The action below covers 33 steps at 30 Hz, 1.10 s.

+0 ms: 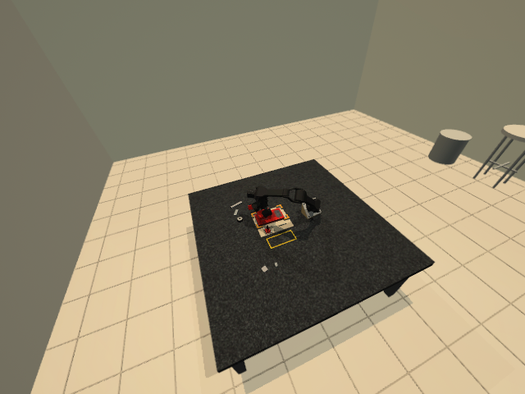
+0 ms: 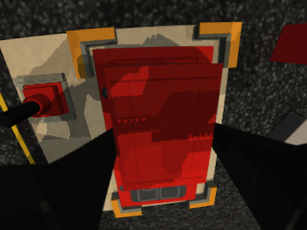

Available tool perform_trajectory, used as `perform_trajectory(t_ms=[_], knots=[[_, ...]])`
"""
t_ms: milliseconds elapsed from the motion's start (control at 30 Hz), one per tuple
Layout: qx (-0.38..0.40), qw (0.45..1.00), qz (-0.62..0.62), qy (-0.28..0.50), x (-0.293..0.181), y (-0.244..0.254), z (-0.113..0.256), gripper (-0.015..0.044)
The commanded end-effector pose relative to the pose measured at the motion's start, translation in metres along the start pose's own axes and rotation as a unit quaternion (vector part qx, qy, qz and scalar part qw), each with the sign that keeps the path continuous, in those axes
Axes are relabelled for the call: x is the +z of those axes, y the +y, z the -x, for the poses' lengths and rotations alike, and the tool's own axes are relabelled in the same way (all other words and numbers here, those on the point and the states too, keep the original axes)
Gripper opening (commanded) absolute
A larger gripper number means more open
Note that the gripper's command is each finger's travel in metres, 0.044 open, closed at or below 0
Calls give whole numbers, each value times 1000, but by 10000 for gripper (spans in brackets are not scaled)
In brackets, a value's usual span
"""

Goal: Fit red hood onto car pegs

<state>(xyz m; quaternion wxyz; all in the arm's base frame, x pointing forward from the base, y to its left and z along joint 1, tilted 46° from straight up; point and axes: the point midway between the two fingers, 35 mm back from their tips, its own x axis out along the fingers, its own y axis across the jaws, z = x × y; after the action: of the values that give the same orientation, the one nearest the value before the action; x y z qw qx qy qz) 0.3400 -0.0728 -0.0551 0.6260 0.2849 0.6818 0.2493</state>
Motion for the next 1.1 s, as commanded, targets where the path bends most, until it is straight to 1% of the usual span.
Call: perform_trajectory(t_ms=[0,1067], knots=[[1,1000,0,-1,1,1,-1,0],[2,1000,0,-1,1,1,-14,0]])
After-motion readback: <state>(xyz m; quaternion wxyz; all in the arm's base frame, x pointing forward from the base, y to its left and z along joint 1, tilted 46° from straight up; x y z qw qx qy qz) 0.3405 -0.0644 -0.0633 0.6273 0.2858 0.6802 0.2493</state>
